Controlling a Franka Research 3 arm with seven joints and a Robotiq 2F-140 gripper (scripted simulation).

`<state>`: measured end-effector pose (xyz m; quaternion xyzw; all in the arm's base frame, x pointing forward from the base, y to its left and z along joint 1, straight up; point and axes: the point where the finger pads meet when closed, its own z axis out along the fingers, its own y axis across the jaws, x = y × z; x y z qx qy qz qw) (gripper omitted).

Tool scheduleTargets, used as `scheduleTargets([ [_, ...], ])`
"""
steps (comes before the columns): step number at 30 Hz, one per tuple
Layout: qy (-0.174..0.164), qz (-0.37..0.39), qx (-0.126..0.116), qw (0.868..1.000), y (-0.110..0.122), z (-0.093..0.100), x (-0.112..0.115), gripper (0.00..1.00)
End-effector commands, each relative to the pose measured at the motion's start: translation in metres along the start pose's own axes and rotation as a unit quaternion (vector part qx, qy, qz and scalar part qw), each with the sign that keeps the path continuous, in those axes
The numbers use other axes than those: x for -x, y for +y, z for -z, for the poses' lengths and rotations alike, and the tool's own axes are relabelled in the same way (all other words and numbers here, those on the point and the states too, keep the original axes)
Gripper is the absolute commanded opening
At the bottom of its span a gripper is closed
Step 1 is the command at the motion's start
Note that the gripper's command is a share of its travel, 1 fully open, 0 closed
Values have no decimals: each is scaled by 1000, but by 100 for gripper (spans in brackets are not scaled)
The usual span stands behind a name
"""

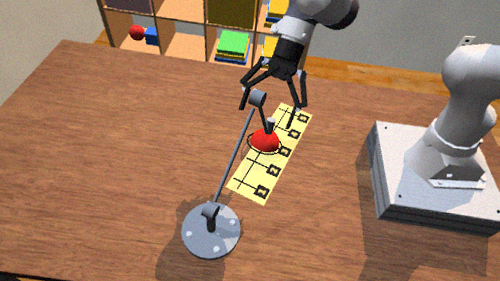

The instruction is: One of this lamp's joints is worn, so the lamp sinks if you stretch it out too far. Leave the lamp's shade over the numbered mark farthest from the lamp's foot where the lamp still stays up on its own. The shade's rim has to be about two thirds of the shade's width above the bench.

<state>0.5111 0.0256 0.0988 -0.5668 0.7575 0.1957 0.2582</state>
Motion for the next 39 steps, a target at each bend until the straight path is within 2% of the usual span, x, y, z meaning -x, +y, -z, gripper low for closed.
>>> scheduleTargets([
  [1,0,0,0,1000,0,0,0,100],
  [27,0,0,0,1000,0,0,0,100],
  [39,0,0,0,1000,1,52,0,100],
])
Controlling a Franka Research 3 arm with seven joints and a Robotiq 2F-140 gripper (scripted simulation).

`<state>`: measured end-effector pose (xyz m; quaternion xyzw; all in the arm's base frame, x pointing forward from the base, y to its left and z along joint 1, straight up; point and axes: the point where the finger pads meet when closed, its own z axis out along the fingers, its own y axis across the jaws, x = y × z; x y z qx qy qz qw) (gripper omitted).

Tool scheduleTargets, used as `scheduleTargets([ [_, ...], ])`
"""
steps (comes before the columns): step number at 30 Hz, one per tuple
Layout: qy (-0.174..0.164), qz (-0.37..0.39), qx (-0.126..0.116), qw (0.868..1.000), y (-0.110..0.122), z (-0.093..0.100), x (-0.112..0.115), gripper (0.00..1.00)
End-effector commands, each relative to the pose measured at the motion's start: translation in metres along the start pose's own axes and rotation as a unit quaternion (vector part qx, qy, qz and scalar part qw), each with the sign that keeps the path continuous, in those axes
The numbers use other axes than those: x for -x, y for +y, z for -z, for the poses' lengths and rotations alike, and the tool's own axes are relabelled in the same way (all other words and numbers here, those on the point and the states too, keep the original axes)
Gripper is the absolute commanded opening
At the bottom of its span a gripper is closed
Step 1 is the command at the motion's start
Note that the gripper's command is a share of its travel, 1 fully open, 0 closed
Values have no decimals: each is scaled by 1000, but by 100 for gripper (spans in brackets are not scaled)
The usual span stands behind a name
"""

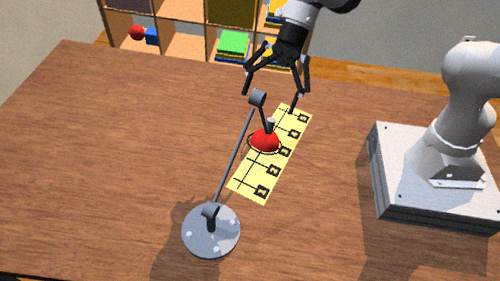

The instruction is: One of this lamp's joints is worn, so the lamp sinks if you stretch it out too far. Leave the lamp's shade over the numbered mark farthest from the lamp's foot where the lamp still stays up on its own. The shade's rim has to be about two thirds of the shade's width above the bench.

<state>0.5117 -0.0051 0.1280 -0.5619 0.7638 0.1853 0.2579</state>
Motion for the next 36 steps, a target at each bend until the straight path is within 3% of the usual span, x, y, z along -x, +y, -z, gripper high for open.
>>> scheduleTargets([
  [1,-7,5,10,1000,10,16,5,100],
  [20,0,-1,0,1000,-1,84,-1,100],
  [36,-2,6,-6,1000,8,89,4,100],
])
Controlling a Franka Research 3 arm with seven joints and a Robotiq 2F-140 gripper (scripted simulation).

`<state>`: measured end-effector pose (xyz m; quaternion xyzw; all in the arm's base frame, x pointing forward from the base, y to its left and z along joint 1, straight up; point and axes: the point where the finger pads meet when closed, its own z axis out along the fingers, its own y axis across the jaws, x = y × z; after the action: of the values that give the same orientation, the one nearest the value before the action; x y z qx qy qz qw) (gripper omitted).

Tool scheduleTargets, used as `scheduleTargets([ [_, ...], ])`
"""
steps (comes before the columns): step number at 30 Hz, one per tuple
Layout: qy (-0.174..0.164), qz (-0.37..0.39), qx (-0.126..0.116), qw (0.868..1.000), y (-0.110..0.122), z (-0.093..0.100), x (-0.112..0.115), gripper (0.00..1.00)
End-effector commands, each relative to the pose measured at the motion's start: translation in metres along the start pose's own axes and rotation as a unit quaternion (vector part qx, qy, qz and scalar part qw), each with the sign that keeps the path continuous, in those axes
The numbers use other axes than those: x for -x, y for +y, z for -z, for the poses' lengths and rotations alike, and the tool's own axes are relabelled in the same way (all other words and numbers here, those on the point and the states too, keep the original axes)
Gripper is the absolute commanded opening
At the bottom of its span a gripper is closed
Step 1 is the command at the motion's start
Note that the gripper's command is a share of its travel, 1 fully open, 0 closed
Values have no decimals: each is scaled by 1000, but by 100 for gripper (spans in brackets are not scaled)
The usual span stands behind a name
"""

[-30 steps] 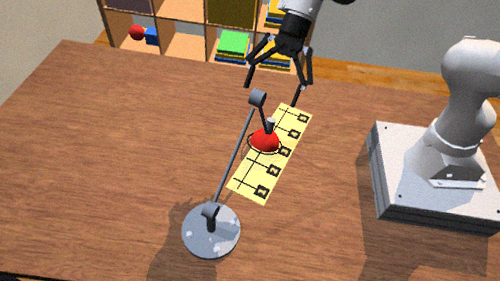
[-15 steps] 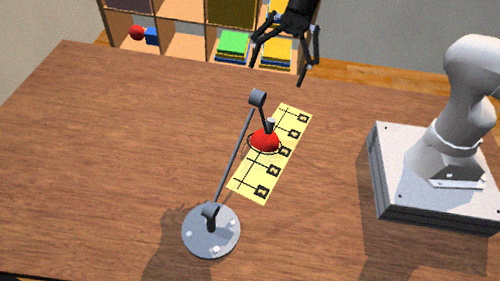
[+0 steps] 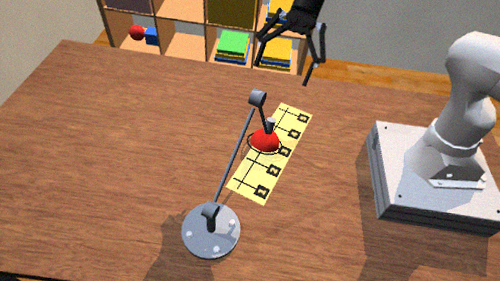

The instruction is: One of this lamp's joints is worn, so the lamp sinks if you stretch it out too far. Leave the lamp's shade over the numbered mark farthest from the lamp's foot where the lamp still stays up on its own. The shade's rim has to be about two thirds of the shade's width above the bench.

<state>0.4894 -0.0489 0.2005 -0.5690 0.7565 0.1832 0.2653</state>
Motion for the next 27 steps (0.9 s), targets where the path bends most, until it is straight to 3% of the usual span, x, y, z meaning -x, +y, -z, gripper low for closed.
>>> scheduleTargets([
  [1,3,-5,-4,1000,1,2,0,100],
  [27,0,-1,-1,1000,2,1,1,100],
])
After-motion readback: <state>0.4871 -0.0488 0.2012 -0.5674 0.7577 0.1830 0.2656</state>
